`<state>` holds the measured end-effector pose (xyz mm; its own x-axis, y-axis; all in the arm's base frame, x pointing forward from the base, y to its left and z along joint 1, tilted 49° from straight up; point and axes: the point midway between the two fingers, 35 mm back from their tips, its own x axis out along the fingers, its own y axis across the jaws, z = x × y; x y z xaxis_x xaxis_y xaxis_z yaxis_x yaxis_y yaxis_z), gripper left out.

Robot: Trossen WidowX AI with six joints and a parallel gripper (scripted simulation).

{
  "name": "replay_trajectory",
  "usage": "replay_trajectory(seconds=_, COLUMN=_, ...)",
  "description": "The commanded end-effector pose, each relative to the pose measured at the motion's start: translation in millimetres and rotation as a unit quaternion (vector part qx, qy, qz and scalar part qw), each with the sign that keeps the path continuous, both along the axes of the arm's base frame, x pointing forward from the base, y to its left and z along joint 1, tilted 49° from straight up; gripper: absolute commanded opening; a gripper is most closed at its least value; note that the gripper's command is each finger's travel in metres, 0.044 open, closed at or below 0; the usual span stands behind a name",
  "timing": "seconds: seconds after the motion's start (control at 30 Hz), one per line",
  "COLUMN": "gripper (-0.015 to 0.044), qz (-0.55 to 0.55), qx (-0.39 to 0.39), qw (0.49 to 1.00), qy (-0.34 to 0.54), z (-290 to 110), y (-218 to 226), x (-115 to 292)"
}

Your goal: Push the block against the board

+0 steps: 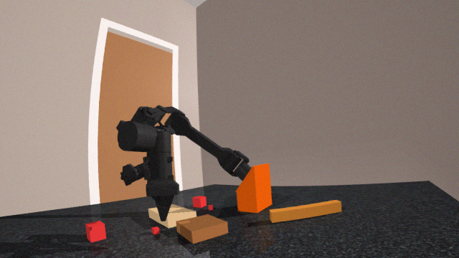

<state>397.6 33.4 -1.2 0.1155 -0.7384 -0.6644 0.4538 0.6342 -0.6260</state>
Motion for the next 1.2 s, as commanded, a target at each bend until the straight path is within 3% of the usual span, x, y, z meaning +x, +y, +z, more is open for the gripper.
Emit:
replay_trajectory(seconds=0.0, gripper=0.0000, qz=0.006, qx=-0.001, qw=1.000, qy=0.020, z=-1, y=-1, x=-4)
replay_trajectory(seconds=0.57, gripper=0.0000, qz=0.200, qx=-0.027, qw=0.952, qy=0.231, z=-30, y=23, x=-41)
replay_trajectory(seconds=1.17, gripper=0.0000, qz=0.384, qx=-0.057, qw=0.814, qy=0.432, z=-54, y=39, x=-86)
